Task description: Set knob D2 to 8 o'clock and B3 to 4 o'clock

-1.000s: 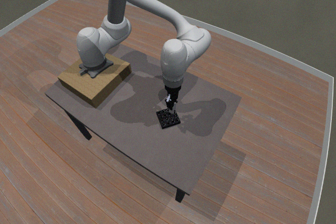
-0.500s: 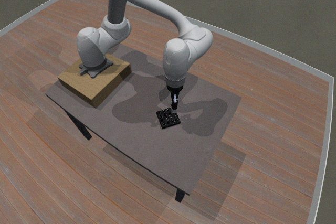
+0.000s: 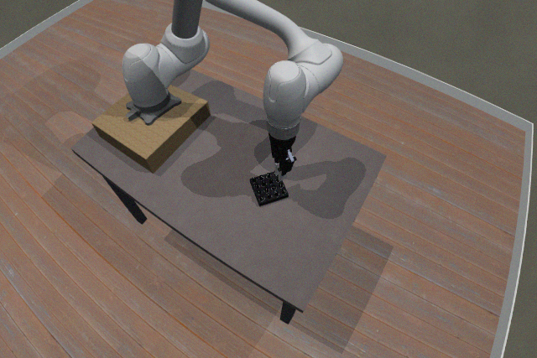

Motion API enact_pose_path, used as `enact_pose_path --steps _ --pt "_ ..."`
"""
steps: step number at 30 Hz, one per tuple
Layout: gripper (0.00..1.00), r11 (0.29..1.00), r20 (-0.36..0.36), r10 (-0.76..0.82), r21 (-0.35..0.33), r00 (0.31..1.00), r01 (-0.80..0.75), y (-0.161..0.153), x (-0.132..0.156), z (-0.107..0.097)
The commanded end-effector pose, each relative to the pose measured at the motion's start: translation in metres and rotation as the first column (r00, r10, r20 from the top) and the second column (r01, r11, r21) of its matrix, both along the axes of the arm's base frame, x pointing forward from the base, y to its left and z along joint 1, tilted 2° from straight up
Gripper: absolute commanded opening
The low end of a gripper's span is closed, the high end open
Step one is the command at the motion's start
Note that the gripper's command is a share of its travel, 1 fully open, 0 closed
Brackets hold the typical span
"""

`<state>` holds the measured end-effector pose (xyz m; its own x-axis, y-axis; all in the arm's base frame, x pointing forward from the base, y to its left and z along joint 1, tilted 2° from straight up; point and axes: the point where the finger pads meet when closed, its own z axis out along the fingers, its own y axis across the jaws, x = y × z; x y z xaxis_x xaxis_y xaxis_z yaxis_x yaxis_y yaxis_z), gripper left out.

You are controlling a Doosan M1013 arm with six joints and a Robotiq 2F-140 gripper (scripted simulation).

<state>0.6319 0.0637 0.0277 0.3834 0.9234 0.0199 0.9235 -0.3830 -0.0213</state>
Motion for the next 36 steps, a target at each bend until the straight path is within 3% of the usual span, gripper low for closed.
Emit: enact_pose_path --steps 1,36 --pt "0.12 0.994 0.003 0.109 0.011 0.994 -0.109 0.0012 0.0016 0.0008" --pt "0.12 0.992 0.004 0.128 0.011 0.992 -0.128 0.0014 0.0019 0.0009"
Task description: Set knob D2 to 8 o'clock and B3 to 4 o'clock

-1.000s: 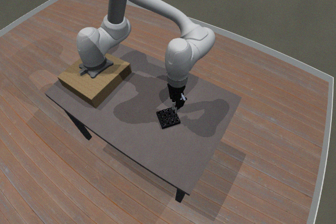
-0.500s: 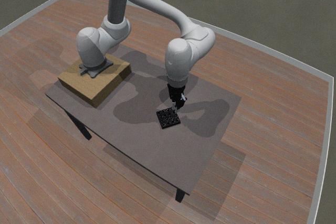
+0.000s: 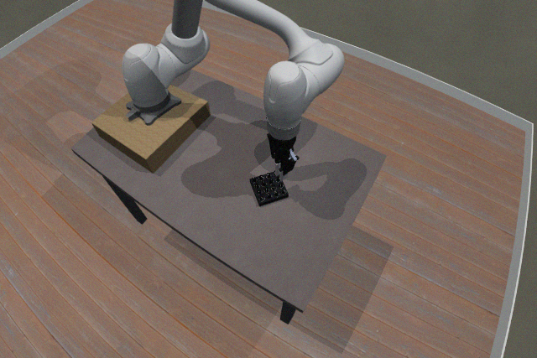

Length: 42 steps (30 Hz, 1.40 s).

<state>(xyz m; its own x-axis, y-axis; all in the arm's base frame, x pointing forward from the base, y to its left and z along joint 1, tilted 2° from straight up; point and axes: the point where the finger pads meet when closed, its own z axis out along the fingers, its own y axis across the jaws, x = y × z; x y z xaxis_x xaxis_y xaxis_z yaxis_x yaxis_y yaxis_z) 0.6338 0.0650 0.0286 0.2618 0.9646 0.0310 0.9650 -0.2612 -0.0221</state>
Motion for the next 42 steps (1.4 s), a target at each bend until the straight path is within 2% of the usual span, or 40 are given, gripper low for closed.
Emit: enact_pose_path --steps 1,26,42 --pt "0.12 1.000 0.000 0.000 0.000 1.000 0.000 0.000 0.000 0.000" --pt "0.12 1.000 0.000 0.000 0.000 1.000 0.000 0.000 0.000 -0.007" --pt "0.12 1.000 0.000 0.000 0.000 1.000 0.000 0.001 0.000 -0.027"
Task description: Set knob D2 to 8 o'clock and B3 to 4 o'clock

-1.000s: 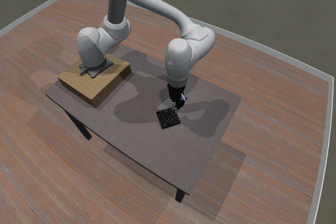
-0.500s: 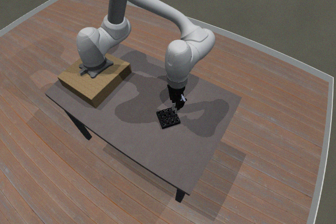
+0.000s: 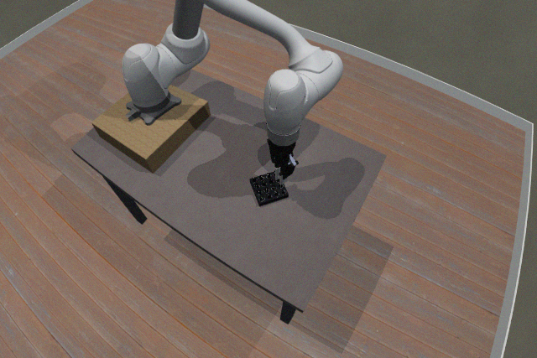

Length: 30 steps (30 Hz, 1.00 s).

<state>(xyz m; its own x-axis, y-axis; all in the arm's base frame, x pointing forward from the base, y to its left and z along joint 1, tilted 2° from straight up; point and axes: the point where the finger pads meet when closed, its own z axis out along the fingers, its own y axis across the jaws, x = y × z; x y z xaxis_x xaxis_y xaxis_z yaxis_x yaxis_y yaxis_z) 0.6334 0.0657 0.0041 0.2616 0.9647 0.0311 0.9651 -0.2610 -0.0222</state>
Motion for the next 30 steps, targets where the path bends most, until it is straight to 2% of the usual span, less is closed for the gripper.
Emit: enact_pose_path --steps 1,15,30 --pt "0.12 1.000 0.000 0.000 0.000 1.000 0.000 0.000 0.000 -0.002" --pt "0.12 1.000 0.000 0.000 0.000 1.000 0.000 0.001 0.000 -0.016" --pt "0.12 1.000 0.000 0.000 0.000 1.000 0.000 0.001 0.000 -0.019"
